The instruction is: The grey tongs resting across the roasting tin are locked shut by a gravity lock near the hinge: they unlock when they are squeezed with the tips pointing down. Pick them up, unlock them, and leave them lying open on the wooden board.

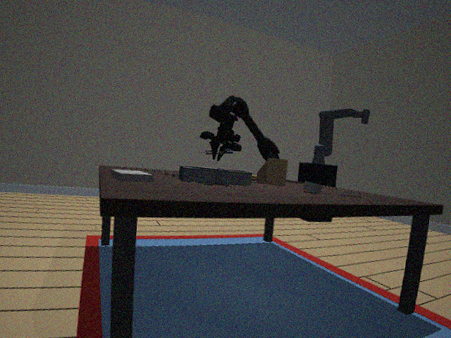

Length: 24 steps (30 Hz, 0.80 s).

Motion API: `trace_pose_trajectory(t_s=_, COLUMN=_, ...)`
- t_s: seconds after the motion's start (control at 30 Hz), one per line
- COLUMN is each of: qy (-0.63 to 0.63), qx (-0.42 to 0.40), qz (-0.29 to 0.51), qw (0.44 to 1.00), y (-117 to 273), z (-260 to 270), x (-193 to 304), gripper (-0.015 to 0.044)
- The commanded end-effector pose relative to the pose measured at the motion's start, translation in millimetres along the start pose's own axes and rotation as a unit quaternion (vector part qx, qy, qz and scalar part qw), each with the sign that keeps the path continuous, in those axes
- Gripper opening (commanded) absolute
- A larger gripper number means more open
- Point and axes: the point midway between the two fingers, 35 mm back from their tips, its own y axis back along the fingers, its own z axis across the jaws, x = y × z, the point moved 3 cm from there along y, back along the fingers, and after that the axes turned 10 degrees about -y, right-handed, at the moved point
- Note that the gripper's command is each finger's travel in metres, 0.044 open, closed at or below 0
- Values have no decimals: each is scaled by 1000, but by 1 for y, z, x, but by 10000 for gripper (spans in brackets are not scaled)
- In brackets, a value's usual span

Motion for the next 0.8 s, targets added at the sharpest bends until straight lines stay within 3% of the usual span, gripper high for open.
trace_pose_trajectory(t_s=0.0, qy=-3, qx=-27, qz=3, qw=1000, y=0, z=-1, x=-3, gripper=-150)
trace_pose_trajectory(t_s=0.47, qy=-9, qx=-112, qz=28, qw=993, y=3, z=-2, x=-1, gripper=-150)
trace_pose_trajectory(t_s=0.77, qy=-10, qx=-116, qz=30, qw=993, y=3, z=-2, x=-1, gripper=-150)
